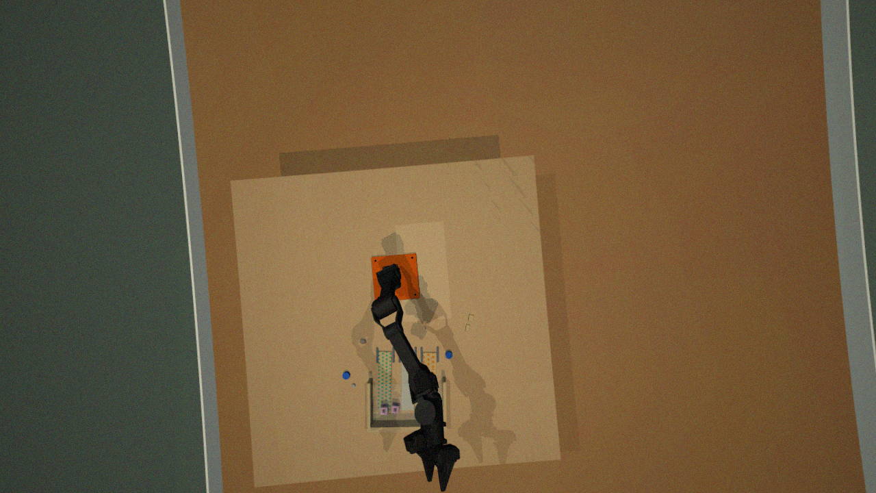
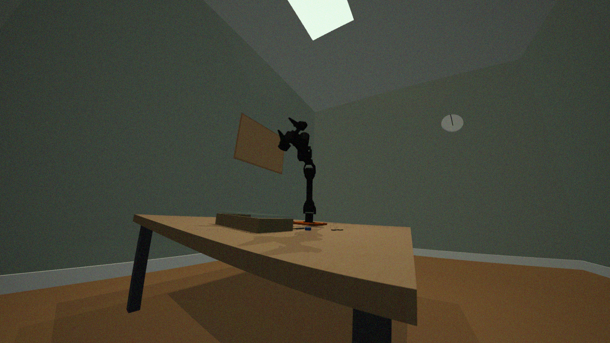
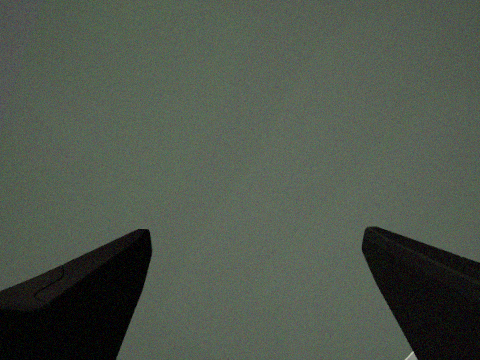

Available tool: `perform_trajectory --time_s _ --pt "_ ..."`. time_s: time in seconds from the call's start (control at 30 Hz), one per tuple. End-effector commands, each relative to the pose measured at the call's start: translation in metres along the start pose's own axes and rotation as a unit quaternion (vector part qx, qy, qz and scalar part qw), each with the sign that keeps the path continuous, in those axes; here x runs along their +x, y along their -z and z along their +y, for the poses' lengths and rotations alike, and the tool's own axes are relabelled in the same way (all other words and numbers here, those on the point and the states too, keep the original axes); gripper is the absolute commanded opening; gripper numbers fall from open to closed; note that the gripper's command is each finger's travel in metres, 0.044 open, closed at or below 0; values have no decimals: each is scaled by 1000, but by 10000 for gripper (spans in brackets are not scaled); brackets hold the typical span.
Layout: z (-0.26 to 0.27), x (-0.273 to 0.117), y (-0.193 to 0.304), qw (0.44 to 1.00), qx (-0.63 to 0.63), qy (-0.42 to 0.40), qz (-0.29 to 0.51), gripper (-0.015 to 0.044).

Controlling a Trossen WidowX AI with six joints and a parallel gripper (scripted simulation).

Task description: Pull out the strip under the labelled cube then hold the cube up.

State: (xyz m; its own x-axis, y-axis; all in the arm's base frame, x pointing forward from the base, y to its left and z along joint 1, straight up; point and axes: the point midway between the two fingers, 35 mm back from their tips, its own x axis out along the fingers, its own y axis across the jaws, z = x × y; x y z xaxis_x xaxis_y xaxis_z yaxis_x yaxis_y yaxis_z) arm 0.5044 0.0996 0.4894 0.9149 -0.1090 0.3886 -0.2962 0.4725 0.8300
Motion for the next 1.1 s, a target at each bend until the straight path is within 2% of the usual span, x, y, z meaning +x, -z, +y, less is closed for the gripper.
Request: perform_trajectory --time_s 0.0,0.3,0.7,1.07 --pt "-32 -21 -8 992 -106 50 52 400" --pt "-114 -109 -31 913 -322 150 202 400" --pt "-217 -275 -38 745 -470 210 424 400" --pt "-219 -278 -38 742 -472 210 428 400"
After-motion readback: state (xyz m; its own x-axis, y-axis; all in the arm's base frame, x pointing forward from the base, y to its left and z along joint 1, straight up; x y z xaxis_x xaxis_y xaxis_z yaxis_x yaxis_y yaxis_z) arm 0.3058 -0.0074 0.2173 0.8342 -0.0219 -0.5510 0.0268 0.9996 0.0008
